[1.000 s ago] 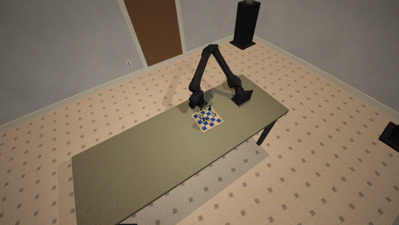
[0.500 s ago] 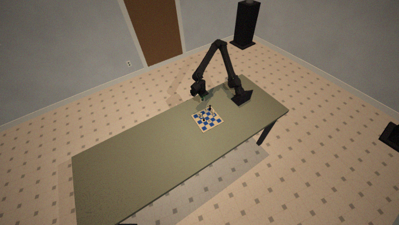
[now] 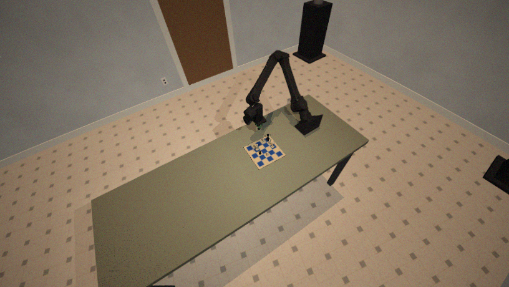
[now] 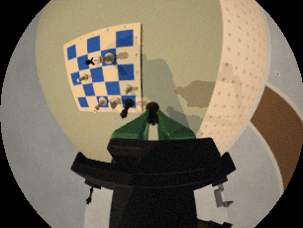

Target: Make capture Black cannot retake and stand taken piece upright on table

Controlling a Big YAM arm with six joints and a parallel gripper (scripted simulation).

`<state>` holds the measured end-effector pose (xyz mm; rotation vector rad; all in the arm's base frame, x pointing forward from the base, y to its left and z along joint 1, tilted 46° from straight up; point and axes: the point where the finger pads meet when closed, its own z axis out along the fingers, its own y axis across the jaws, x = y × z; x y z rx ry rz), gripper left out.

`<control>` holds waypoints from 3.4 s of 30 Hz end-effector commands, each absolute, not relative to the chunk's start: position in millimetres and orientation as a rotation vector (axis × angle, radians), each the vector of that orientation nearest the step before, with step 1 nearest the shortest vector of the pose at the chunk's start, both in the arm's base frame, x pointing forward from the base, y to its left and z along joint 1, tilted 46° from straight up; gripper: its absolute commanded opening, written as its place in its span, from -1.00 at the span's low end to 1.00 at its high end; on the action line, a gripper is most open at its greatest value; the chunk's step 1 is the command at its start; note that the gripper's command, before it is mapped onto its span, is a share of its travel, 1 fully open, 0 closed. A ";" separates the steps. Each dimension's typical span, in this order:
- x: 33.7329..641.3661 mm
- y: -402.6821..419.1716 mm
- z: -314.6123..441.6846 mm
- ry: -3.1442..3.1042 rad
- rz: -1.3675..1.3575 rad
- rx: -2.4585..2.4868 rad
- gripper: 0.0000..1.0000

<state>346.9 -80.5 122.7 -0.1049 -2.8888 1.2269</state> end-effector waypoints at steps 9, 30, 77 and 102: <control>348.7 -114.3 94.9 -2.882 1.230 -0.099 -1.00; 351.0 -146.5 65.0 -2.891 1.232 -0.095 -1.00; 354.1 -136.0 63.4 -2.906 1.238 -0.089 -1.00; 354.5 -134.8 62.9 -2.907 1.239 -0.086 -1.00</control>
